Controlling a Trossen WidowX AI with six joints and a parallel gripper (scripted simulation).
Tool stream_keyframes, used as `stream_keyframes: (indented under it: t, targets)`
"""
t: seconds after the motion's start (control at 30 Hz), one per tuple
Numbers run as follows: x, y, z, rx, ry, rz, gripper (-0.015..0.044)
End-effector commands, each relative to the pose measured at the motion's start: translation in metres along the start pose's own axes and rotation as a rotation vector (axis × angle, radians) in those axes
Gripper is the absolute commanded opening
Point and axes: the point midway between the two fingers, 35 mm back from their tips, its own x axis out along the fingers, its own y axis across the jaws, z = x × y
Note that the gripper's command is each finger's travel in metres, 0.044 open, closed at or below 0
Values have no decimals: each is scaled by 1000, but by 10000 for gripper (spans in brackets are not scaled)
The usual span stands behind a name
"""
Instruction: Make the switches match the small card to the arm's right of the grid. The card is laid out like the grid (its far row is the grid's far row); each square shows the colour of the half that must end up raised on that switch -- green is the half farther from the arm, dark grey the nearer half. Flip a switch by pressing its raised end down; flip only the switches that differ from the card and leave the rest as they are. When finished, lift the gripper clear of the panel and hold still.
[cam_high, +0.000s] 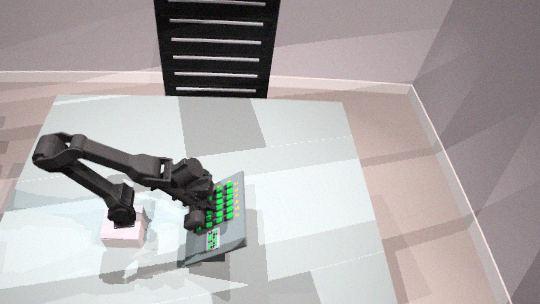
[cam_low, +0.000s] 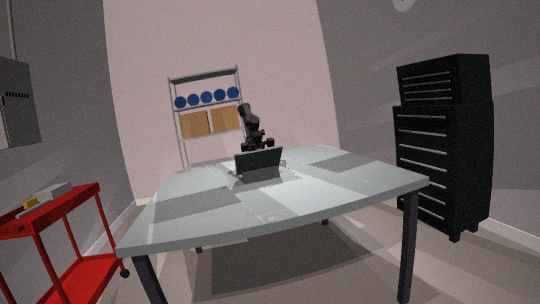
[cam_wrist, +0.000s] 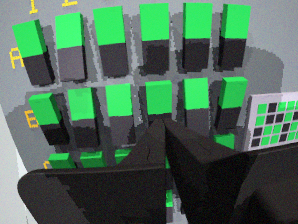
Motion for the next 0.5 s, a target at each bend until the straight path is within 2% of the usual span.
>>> stream_keyframes:
  t: [0.0,0.2,0.47]
  targets:
    - [-2,0,0,0,1,0,0]
    - [-62,0,2,-6,32,5,0]
    - [-64,-8,6,-8,36,3,0]
